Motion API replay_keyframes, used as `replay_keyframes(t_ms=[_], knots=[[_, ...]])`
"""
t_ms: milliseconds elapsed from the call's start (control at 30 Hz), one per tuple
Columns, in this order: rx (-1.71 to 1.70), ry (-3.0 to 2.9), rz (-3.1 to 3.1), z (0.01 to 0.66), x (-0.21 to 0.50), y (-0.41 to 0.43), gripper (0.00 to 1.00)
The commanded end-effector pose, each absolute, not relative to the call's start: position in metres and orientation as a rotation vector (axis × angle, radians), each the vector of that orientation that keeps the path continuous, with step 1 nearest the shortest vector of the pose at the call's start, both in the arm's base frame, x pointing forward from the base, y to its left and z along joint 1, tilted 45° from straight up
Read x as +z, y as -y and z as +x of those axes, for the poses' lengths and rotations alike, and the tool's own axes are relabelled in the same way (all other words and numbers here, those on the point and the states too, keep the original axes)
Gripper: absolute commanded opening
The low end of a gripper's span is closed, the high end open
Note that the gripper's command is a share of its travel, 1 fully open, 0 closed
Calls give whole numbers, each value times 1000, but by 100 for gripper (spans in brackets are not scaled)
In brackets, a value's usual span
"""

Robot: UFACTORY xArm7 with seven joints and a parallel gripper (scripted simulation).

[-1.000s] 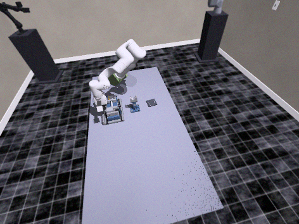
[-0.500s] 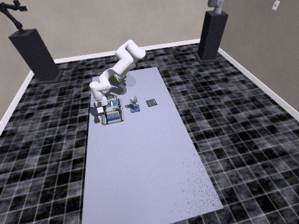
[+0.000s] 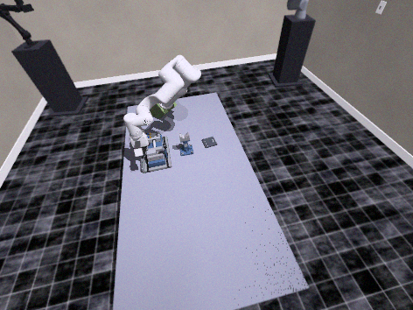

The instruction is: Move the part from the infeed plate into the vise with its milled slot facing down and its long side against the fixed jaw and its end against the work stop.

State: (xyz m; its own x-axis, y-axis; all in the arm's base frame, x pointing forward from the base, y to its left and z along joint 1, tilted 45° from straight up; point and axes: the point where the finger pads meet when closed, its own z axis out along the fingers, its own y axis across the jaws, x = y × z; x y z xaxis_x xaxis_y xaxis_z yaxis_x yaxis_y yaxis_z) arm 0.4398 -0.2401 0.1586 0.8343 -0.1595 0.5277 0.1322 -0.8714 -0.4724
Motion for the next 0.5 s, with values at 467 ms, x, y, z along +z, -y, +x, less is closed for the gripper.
replay_keyframes(t_ms=[467], knots=[[-786, -23, -2513, 440, 159, 244, 0]])
